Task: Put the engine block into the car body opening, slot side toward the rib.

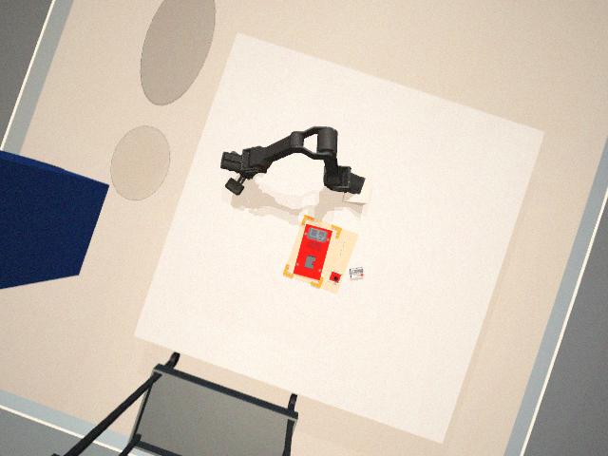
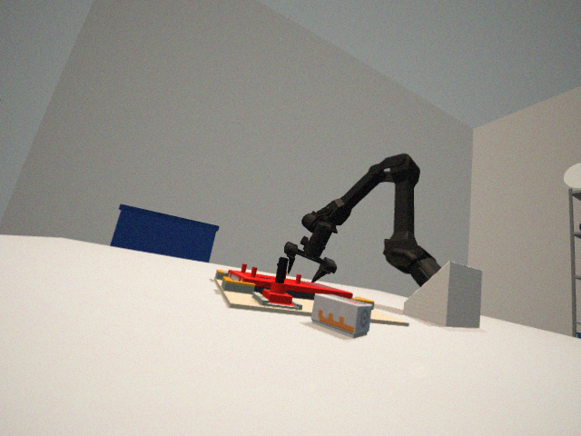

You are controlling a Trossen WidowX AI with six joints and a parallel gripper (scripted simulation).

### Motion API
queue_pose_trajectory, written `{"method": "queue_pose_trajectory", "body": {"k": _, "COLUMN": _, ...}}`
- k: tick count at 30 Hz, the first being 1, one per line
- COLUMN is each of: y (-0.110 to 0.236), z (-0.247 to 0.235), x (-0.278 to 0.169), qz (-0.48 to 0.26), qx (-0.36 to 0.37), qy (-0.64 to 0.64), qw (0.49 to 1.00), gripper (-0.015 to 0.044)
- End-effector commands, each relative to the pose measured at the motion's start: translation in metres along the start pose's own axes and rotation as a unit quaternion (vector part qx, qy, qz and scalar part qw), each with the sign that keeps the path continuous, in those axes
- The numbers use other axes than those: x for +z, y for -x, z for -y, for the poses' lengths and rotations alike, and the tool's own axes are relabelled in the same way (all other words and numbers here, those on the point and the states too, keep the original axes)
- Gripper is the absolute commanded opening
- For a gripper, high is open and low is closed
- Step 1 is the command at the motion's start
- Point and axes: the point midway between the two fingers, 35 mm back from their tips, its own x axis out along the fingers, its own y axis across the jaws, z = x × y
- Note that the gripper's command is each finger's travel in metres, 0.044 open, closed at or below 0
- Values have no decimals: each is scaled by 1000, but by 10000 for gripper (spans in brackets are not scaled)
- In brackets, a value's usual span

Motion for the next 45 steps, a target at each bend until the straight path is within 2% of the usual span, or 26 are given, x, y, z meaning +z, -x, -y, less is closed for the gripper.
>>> {"method": "queue_pose_trajectory", "body": {"k": 1, "y": 0, "z": -15, "x": -2, "qz": -9, "qx": 19, "qy": 21, "qw": 1000, "gripper": 440}}
{"method": "queue_pose_trajectory", "body": {"k": 29, "y": 11, "z": -122, "x": -61, "qz": -103, "qx": 143, "qy": 211, "qw": 961, "gripper": 440}}
{"method": "queue_pose_trajectory", "body": {"k": 45, "y": 24, "z": -169, "x": -130, "qz": -177, "qx": 195, "qy": 372, "qw": 890, "gripper": 440}}
